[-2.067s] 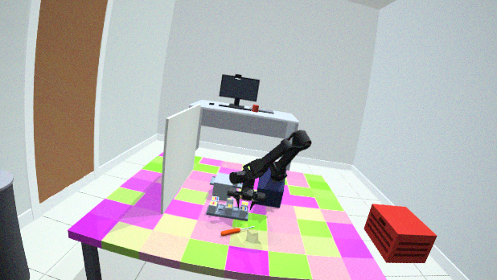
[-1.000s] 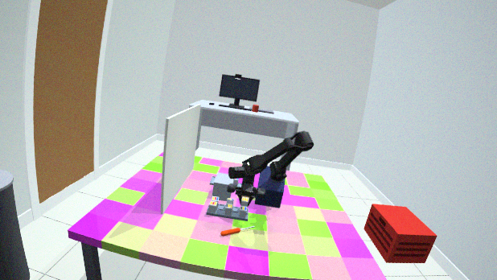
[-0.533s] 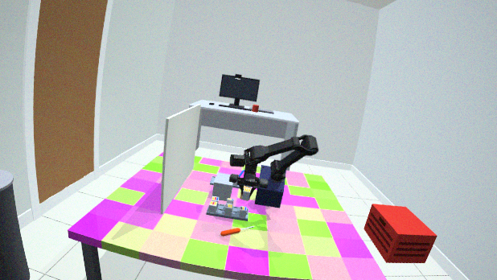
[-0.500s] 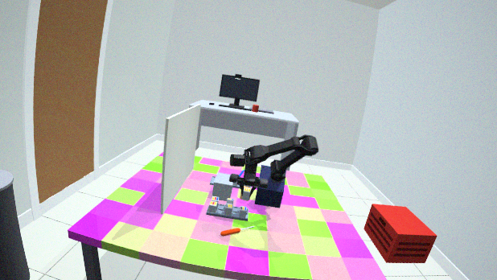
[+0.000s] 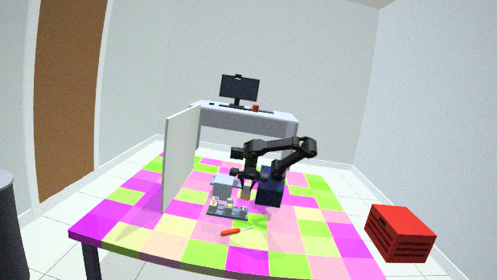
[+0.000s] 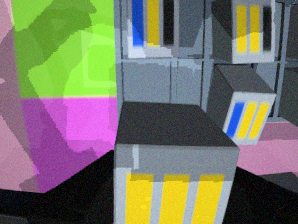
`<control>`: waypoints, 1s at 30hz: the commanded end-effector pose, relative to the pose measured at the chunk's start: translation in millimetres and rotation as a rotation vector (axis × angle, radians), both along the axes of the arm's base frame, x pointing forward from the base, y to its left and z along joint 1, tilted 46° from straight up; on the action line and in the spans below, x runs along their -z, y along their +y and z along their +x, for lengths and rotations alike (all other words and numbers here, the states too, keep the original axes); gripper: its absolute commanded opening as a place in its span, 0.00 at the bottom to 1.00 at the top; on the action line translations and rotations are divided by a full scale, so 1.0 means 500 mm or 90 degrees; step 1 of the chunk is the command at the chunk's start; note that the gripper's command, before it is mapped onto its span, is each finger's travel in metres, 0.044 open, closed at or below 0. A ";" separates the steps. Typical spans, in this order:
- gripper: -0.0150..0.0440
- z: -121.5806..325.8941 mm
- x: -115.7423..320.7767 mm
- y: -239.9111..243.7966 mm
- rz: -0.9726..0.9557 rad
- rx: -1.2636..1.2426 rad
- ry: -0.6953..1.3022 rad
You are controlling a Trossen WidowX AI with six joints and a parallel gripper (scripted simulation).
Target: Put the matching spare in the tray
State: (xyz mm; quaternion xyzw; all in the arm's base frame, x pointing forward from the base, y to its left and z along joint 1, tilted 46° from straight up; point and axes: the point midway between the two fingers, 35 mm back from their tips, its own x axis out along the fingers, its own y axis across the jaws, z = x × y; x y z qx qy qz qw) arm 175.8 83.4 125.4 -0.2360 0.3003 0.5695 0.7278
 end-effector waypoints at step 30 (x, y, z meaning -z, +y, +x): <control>0.25 0.093 -0.062 -0.150 -0.008 0.005 -0.011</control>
